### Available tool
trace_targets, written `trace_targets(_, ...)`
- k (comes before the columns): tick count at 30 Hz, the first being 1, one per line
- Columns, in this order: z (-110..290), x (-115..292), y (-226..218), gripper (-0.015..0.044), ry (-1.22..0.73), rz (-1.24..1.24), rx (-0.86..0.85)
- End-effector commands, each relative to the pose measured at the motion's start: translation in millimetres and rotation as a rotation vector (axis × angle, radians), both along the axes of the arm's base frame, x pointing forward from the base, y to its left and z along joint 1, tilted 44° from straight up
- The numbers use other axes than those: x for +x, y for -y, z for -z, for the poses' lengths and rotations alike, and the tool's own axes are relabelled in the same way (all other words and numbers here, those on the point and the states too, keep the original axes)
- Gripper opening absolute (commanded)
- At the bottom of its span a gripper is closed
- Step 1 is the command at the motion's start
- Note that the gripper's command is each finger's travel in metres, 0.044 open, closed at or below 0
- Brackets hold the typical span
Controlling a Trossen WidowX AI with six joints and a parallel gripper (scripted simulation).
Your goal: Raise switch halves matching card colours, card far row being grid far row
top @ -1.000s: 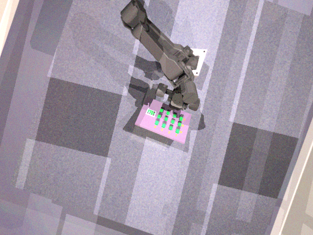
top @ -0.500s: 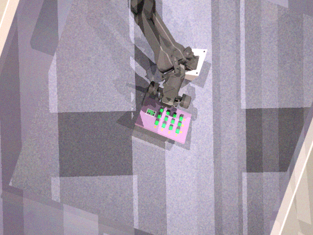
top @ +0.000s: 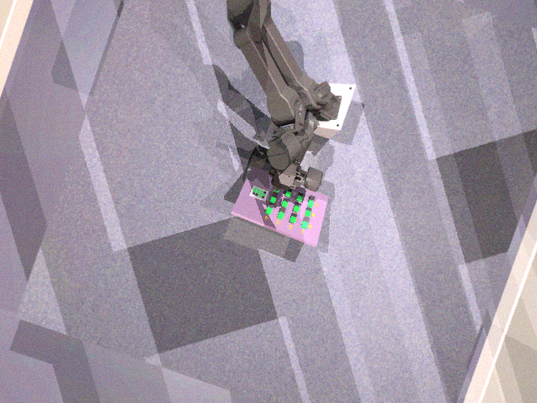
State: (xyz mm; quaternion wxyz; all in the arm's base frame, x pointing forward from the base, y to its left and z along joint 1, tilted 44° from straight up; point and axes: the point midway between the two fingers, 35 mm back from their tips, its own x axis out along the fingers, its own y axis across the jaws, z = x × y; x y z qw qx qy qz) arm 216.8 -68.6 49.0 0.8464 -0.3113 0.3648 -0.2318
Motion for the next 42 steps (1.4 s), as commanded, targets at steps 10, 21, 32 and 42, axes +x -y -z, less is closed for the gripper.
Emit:
trace_targets(10,10.0,8.9,9.7,0.0,-0.007,-0.006,0.0)
trace_targets(21,10.5,9.4,10.3,0.0,-0.007,-0.006,0.0)
trace_targets(32,10.5,9.4,10.3,0.0,-0.007,-0.006,0.0)
trace_targets(42,11.1,10.2,11.1,0.0,-0.007,-0.006,0.0)
